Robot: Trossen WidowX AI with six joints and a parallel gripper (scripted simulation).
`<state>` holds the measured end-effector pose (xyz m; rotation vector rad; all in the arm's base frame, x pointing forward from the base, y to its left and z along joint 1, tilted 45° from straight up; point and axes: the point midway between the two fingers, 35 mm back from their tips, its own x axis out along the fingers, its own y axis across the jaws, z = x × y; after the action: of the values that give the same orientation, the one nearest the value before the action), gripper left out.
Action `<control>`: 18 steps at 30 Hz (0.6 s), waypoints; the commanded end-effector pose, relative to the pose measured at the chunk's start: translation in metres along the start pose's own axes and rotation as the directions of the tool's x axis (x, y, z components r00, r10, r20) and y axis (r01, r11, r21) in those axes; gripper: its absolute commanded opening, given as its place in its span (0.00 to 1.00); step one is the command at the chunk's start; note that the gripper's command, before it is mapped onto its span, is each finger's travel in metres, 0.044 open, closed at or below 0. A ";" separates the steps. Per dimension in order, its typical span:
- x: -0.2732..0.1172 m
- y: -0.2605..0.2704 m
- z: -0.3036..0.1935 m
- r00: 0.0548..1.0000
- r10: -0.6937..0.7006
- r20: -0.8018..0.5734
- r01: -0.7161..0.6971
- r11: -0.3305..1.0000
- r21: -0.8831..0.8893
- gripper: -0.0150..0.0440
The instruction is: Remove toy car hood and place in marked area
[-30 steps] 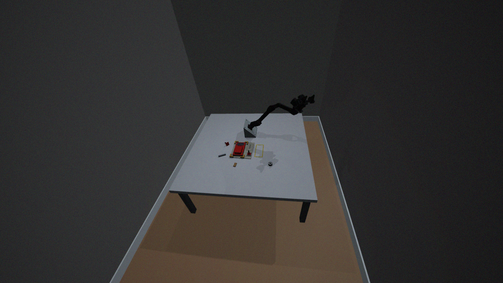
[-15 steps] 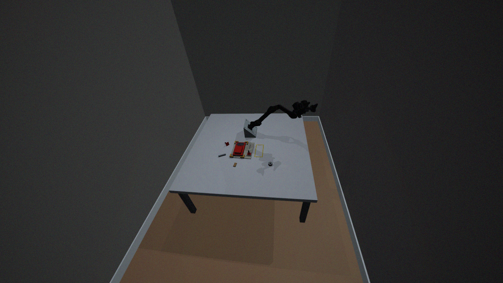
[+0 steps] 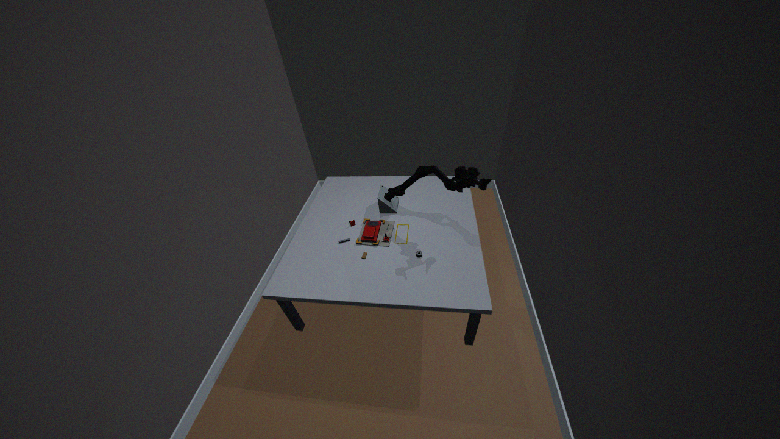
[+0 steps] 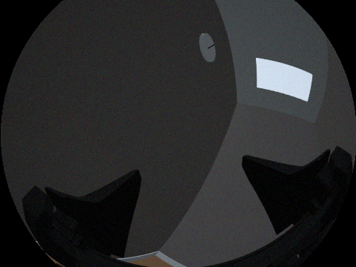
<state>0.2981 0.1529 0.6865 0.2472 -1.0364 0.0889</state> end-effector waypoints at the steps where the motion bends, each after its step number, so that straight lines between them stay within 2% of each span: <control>1: -0.001 -0.002 -0.039 0.996 0.033 -0.084 -0.040 0.997 -0.073 1.00; 10: -0.010 -0.020 -0.130 0.949 0.082 -0.303 -0.158 0.958 -0.237 1.00; 18: -0.030 -0.053 -0.207 0.861 0.079 -0.502 -0.272 0.906 -0.324 1.00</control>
<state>0.4371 0.1613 0.5838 -0.1510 -0.6594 0.1011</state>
